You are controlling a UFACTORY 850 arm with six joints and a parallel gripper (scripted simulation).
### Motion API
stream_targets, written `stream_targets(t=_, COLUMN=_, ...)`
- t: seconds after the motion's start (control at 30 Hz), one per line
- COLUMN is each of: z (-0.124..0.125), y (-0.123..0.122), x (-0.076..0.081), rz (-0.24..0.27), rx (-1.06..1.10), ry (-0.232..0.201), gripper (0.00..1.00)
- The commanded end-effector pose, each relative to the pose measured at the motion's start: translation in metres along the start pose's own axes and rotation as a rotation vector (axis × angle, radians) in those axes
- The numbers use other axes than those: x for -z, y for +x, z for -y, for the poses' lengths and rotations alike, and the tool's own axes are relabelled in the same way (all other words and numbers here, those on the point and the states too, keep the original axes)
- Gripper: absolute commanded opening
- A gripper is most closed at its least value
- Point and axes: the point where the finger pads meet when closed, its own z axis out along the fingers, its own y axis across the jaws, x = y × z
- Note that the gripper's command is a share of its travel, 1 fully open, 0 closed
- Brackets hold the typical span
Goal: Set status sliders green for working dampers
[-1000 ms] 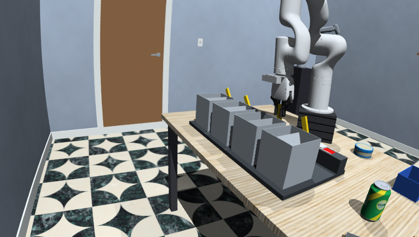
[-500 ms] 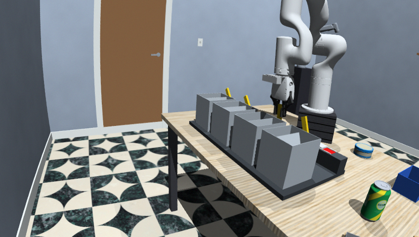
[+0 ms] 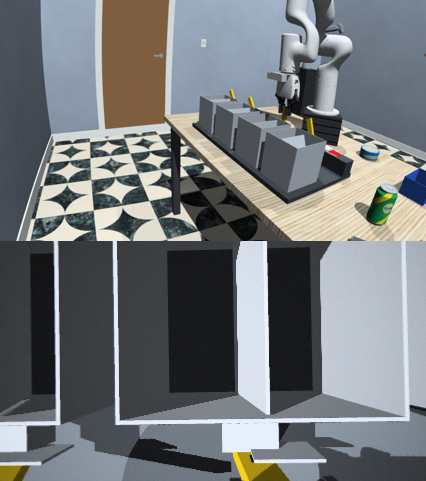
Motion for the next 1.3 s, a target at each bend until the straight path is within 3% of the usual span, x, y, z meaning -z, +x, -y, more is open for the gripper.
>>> stream_targets(t=0.0, z=0.0, y=0.001, x=0.016, rz=-0.001, rx=0.0, ry=0.0, gripper=0.39)
stream_targets(t=0.07, z=0.0, y=0.001, x=0.016, rz=-0.001, rx=0.0, ry=0.0, gripper=0.39)
stream_targets(t=0.33, z=0.0, y=0.001, x=0.047, rz=-0.002, rx=0.0, ry=0.0, gripper=0.39)
stream_targets(t=0.53, z=0.0, y=0.001, x=0.061, rz=-0.002, rx=0.0, ry=0.0, gripper=0.39)
stream_targets(t=1.27, z=0.0, y=0.001, x=0.064, rz=-0.001, rx=0.0, ry=-0.011, gripper=0.39)
